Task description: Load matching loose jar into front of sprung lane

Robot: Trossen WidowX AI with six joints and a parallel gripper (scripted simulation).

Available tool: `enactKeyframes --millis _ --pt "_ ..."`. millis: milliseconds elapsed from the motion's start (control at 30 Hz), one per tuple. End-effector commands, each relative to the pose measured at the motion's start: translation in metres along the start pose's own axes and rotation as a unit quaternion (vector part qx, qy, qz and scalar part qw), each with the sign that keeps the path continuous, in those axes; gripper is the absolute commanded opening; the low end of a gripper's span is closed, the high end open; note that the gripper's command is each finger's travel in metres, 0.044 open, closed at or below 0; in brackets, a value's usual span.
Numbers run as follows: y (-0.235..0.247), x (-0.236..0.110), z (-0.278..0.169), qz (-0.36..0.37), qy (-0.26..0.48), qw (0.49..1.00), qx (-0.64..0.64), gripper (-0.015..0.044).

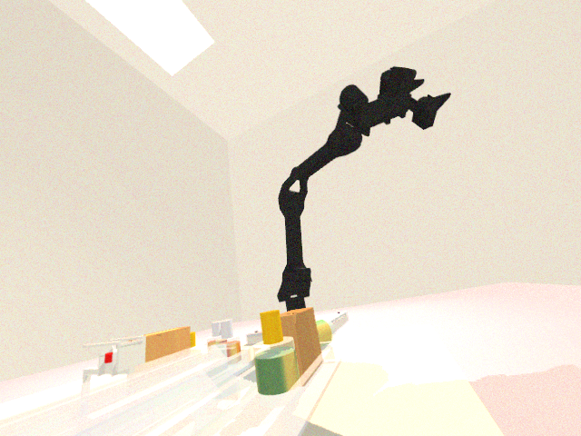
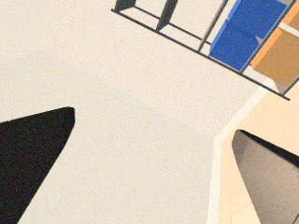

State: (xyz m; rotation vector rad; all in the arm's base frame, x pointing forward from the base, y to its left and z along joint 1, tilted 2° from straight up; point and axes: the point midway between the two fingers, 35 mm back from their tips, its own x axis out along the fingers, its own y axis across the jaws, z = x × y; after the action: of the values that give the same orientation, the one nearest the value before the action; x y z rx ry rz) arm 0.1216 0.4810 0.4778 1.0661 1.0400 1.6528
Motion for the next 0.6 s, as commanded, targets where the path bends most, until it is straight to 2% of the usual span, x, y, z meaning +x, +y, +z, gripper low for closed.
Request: enactKeyframes --millis 0,300,567 --pt "-0.033 -0.032 0.041 -0.066 -0.061 0.995 -0.032 0.0440" --pt "-0.115 -0.140 0.121 -0.253 -0.178 0.947 -0.086 0.0440" --pt "-0.176 -0.265 0.153 -0.434 -0.231 0.866 -0.094 0.0440"
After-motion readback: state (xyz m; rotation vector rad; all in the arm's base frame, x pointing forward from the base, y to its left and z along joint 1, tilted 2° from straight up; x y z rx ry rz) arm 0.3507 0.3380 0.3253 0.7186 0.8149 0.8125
